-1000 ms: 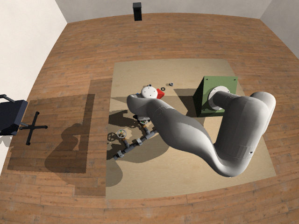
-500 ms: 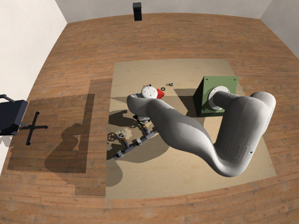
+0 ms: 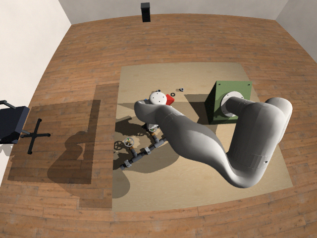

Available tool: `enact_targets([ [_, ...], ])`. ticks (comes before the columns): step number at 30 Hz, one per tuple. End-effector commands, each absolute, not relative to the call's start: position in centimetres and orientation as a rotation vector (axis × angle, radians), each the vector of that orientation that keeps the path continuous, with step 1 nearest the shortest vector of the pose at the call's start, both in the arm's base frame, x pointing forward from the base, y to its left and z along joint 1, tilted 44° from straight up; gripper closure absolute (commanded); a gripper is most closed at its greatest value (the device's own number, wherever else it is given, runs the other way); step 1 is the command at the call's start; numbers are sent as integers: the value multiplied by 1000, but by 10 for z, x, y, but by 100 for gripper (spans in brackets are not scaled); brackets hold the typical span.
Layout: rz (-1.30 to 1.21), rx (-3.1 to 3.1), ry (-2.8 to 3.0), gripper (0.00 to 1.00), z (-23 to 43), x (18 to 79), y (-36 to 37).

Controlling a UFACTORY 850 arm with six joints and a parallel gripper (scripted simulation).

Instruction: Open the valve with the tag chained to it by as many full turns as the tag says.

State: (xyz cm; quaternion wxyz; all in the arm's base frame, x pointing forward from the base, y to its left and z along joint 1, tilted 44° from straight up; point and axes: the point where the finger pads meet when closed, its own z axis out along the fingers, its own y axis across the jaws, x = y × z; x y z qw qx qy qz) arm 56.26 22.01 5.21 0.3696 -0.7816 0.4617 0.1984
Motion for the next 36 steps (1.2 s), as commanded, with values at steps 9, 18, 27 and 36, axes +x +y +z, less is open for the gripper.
enact_targets([
  [9, 188, -2222, 514, 100, 53, 563, 220],
  [18, -42, -2275, 15, 100, 53, 563, 220],
  [27, -299, -2228, -572, 100, 53, 563, 220],
  [36, -533, -2077, -1078, 100, 53, 563, 220],
])
